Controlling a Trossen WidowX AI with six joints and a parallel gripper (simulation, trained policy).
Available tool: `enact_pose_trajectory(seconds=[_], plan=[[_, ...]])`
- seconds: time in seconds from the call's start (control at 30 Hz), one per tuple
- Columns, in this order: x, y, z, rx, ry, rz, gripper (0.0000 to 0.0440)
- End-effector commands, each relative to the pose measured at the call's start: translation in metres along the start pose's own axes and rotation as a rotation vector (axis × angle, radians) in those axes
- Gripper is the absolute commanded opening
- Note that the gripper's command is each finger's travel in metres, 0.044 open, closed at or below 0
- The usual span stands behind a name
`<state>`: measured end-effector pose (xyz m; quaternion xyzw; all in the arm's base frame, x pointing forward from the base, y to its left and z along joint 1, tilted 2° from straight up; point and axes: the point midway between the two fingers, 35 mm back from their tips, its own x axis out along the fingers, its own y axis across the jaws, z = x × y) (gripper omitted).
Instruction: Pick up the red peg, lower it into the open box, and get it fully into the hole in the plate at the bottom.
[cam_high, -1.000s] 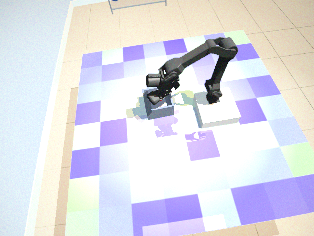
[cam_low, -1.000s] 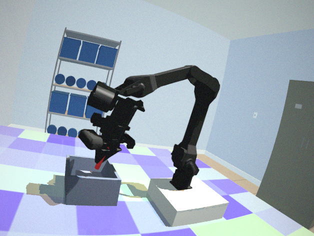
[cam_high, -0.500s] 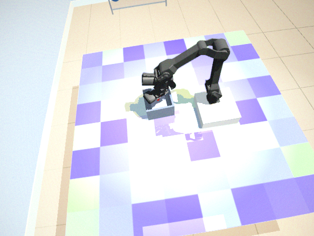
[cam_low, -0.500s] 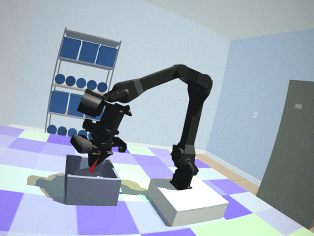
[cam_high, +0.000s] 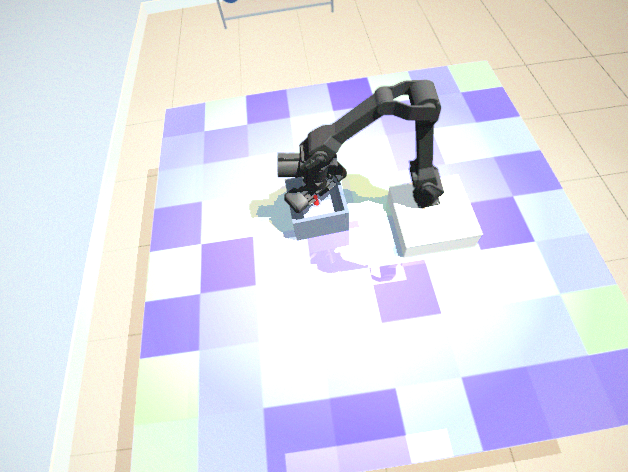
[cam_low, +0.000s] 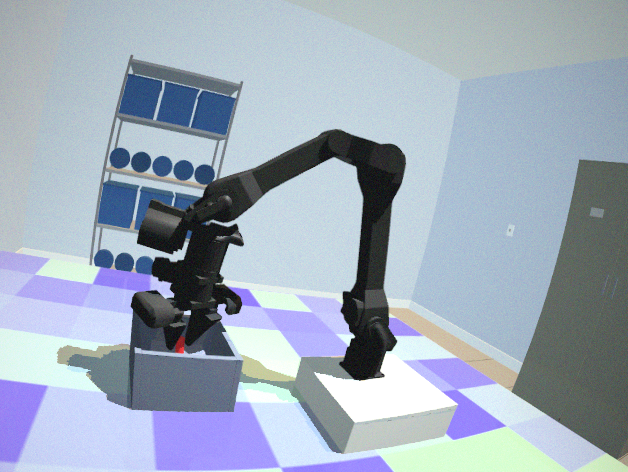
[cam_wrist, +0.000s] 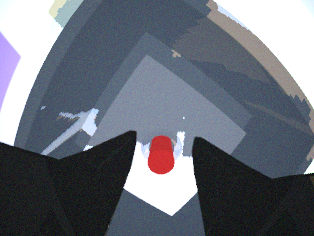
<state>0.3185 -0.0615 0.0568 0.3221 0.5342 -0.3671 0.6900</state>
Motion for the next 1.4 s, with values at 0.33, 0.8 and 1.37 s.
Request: enact_pose_trajectory(seconds=[0.33, 0.8, 1.37], plan=[[-0.001, 0.019, 0.041, -0.042, -0.044, 0.005, 0.044], [-0.011, 0.03, 0.087, -0.011, -0.154, 0.048, 0.044], [-0.013, 0.031, 0.092, -0.007, -0.167, 0.053, 0.044]])
